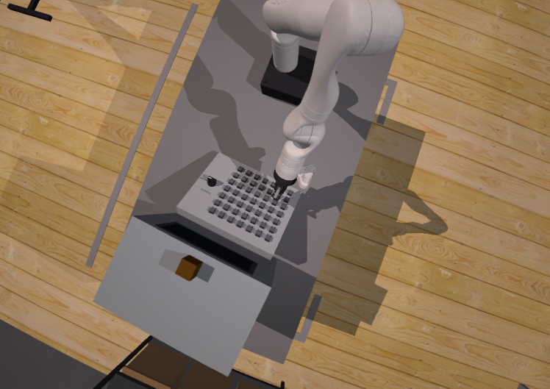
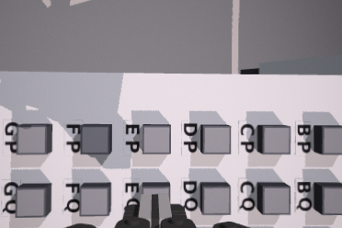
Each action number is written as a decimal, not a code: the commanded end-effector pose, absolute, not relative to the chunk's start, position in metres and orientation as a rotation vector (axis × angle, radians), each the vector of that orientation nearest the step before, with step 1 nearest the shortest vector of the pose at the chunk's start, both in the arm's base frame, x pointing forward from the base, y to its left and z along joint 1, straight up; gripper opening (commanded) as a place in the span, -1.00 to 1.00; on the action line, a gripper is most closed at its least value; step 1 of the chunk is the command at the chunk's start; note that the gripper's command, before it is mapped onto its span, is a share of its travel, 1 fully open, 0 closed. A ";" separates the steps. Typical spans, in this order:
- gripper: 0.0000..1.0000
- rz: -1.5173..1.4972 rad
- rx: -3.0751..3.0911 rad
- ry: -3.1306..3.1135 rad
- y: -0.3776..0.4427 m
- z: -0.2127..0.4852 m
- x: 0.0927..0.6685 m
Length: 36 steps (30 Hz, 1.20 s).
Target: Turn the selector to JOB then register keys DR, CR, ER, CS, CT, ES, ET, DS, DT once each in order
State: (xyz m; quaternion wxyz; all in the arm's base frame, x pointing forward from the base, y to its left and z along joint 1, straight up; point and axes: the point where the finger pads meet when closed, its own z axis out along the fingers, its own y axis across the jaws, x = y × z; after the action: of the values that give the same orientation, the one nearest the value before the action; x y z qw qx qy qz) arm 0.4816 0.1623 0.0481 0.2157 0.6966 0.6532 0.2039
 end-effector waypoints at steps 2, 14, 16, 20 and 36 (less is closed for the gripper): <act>-0.80 0.567 1.931 1.810 0.163 0.051 0.481; -0.80 0.567 1.931 1.810 0.163 0.056 0.477; -0.80 0.567 1.931 1.810 0.163 0.057 0.477; -0.80 0.567 1.931 1.810 0.163 0.059 0.480; -0.80 0.567 1.931 1.810 0.161 0.075 0.505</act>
State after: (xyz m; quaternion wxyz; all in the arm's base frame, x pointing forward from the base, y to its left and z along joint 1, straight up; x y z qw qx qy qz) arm 0.5043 0.1609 0.0746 0.2157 0.6965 0.6533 0.2037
